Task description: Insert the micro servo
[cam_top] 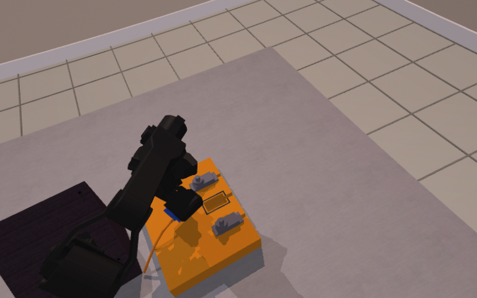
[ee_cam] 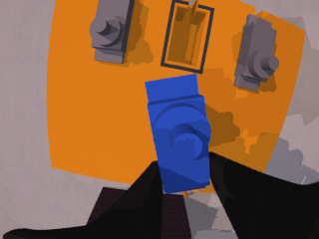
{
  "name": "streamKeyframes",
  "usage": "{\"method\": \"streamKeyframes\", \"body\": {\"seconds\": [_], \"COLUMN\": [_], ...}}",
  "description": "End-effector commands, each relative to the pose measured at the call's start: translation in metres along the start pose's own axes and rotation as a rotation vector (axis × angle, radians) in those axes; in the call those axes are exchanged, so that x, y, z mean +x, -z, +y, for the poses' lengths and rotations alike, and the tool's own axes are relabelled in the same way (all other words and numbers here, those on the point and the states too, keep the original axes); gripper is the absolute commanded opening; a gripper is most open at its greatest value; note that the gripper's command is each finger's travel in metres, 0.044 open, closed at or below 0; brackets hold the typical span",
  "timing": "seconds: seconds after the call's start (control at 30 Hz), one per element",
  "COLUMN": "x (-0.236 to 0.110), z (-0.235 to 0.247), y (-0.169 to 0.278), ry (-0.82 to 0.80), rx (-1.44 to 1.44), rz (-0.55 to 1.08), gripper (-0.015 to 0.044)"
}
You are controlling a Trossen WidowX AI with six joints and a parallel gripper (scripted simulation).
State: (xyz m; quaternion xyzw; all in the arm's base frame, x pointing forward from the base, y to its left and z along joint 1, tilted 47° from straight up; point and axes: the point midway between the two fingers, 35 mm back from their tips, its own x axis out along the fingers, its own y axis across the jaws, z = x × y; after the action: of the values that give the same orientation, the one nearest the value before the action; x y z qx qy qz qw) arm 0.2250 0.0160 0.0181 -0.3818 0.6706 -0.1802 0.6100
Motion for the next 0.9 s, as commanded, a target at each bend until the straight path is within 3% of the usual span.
{"method": "streamKeyframes", "body": {"seconds": [0.0, 0.87], "x": [-0.0014, -0.0014], "z": [0.0007, 0.0009], "y": [-0.0023, -0.0027], "ry": [-0.007, -0.004], "rx": [-0.106, -1.011], "rz": [-0.005, -0.010], "gripper": [0.0000, 0.0000]}}
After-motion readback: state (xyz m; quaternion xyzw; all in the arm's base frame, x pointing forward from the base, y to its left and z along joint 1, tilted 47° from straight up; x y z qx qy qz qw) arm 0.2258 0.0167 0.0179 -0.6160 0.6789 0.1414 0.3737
